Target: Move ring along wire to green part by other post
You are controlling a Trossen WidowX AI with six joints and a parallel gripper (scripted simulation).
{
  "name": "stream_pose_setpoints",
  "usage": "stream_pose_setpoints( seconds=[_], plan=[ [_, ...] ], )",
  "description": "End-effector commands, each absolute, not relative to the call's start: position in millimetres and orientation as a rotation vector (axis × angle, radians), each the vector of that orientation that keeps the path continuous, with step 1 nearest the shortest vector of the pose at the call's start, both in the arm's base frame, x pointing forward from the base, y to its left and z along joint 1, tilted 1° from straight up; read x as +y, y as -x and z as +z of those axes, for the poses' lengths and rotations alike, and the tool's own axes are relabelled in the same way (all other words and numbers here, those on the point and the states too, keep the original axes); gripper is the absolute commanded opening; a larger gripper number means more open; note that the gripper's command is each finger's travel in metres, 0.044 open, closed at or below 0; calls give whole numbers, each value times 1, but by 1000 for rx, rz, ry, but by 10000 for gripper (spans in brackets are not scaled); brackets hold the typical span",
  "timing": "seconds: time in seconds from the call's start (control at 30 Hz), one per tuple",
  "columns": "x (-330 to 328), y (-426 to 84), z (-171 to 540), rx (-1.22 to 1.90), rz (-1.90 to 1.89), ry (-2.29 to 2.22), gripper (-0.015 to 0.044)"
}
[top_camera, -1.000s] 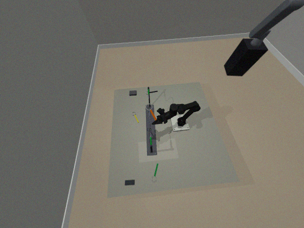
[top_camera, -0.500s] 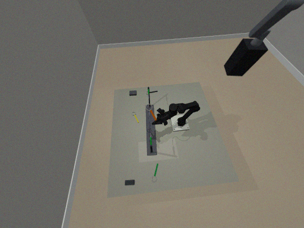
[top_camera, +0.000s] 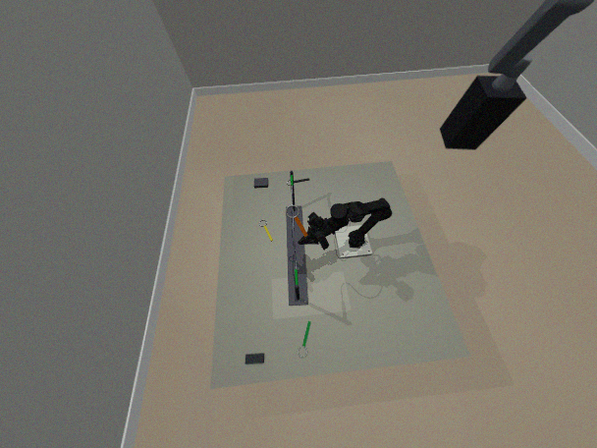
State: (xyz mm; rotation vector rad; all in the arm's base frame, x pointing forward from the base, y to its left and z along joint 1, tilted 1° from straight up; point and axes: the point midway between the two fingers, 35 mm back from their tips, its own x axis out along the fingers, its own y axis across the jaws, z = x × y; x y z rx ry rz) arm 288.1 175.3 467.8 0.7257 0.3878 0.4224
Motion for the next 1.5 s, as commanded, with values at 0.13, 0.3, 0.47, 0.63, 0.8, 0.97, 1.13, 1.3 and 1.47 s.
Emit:
stream_pose_setpoints(
  seconds=[0.13, 0.3, 0.47, 0.63, 0.8, 0.97, 1.13, 1.3, 1.47],
  plan=[
    [172, -289, 467, 385, 401, -628, -150],
    [170, -289, 466, 387, 388, -566, -150],
    [168, -289, 464, 389, 375, -505, -150],
    [166, -290, 463, 391, 362, -443, -150],
    [164, -290, 462, 392, 349, -382, -150],
    [162, -290, 461, 393, 335, -320, -150],
    [159, -291, 461, 394, 321, -259, -150],
    [157, -291, 460, 394, 307, -198, -150],
    [155, -291, 460, 394, 293, -136, -150]
  ],
)
